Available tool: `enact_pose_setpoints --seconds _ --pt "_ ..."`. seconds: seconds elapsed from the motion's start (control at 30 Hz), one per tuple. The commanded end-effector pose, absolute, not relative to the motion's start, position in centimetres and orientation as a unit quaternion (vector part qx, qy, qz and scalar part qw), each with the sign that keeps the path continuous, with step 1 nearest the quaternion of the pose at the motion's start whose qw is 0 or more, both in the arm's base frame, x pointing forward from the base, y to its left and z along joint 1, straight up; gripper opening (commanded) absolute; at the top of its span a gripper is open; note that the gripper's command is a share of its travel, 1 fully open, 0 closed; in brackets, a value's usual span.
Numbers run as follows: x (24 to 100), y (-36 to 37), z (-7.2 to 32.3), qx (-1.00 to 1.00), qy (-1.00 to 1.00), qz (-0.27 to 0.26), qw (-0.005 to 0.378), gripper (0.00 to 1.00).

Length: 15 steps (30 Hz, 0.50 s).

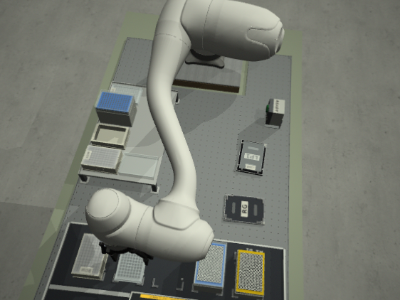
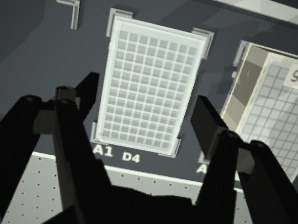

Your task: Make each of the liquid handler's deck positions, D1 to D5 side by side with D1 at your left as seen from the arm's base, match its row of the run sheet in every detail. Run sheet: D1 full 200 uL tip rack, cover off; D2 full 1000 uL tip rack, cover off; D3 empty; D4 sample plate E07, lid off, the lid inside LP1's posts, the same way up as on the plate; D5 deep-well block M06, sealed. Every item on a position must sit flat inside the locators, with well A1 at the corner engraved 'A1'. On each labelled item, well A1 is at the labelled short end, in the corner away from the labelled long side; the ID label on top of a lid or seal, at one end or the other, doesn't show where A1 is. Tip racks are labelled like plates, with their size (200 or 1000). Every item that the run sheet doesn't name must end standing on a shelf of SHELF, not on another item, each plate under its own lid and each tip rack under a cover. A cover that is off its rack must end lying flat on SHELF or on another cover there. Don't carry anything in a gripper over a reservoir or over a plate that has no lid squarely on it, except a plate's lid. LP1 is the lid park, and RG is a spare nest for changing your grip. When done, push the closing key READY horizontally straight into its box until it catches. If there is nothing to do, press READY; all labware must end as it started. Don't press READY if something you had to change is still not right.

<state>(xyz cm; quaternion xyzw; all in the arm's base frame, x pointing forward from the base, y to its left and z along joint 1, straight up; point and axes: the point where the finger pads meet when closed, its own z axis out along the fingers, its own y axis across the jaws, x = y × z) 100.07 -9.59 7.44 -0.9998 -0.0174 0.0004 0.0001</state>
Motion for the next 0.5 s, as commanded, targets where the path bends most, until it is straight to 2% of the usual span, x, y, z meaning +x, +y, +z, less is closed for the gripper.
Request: enact_pose_setpoints --seconds 0.0,0.47 --pt "100.1 -9.6 8.0 -1.000 -0.017 -0.001 0.000 0.66" --pt "100.1 -9.6 10.0 -1.000 -0.017 -0.001 0.000 0.66"
